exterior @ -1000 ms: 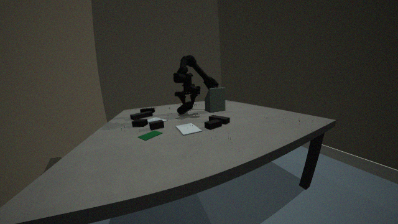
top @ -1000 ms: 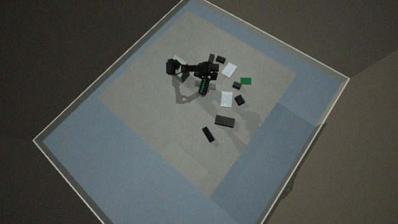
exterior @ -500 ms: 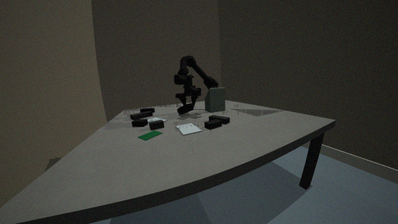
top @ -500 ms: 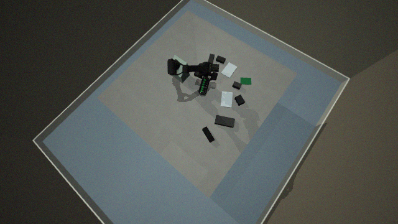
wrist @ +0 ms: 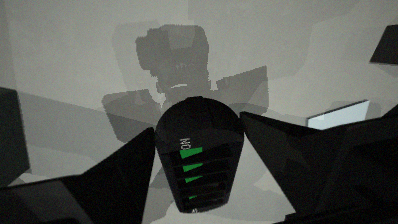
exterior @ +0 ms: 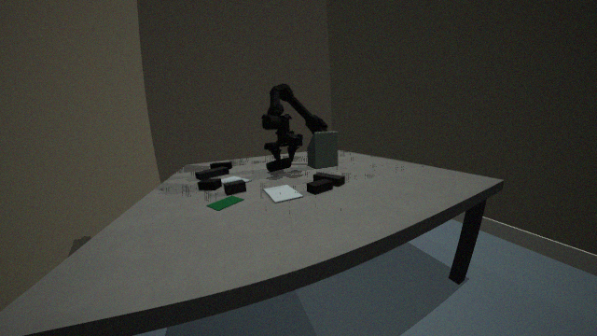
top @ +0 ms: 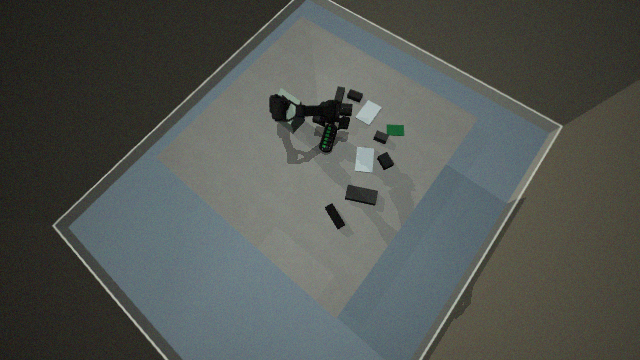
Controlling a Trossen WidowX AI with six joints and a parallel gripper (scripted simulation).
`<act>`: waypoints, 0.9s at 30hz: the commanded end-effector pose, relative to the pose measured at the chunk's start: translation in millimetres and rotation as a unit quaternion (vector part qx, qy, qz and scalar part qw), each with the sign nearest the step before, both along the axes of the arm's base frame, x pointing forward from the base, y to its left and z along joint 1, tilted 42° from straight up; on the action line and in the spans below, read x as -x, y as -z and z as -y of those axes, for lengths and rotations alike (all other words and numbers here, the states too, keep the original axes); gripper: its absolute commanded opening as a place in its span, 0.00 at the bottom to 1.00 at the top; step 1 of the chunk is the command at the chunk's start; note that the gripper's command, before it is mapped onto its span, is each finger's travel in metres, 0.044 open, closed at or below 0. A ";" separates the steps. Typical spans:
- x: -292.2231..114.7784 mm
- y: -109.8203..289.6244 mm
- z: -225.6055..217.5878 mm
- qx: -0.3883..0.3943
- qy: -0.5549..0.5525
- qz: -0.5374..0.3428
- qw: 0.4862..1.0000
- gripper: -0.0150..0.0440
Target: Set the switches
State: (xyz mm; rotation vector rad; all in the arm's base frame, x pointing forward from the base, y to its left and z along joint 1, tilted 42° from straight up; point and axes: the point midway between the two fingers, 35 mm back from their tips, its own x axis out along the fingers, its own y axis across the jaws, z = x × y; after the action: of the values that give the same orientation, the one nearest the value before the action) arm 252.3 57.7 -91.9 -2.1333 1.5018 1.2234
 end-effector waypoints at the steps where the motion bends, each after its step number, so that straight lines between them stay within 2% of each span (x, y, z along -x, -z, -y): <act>1: 1.1 3.5 4.9 0.007 0.001 -0.001 1.000 0.83; 27: 2.5 21.6 13.2 0.007 0.001 -0.001 1.000 0.83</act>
State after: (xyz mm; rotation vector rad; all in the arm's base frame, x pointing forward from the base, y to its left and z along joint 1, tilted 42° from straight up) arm 250.0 48.3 -111.1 -2.1331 1.5074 1.2233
